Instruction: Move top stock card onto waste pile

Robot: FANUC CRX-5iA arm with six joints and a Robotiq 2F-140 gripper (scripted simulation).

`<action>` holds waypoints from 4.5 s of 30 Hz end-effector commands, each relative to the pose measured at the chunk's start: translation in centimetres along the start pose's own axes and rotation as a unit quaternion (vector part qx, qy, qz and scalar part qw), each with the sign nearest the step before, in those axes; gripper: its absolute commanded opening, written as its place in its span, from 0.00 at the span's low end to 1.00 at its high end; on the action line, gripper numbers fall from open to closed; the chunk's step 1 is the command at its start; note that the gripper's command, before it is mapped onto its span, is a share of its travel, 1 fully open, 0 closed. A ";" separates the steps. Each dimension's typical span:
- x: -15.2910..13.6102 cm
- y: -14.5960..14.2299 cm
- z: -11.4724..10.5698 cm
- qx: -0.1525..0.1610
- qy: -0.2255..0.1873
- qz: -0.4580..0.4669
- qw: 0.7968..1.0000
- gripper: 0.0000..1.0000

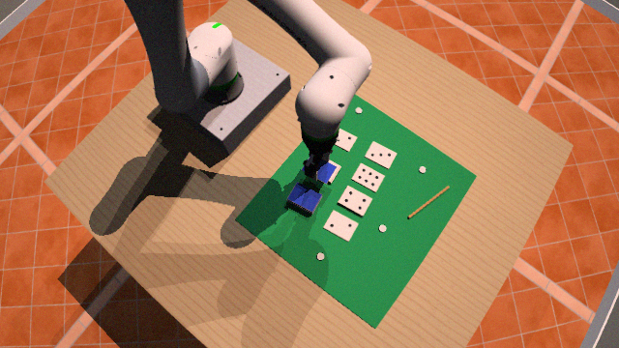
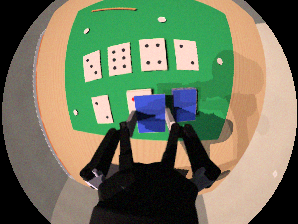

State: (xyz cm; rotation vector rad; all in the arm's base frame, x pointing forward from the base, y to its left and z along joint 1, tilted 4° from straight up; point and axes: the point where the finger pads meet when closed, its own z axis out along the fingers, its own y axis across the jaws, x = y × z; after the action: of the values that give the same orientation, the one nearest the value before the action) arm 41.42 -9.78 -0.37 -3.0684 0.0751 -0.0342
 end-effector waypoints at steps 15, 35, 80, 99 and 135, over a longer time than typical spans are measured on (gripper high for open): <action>0.0 -3.0 0.0 -0.002 0.000 0.005 1.000 0.43; 0.0 -3.0 0.5 -0.002 0.000 0.005 1.000 0.43; 0.0 -3.0 4.9 -0.002 0.000 0.005 1.000 0.43; 0.0 -3.0 5.4 -0.002 0.000 0.005 1.000 0.43; 0.0 -3.0 5.4 -0.002 0.000 0.005 1.000 0.50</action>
State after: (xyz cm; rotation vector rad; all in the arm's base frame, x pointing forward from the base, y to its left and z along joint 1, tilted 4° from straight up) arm 41.66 -6.36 -5.55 -3.0708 0.0902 -0.0345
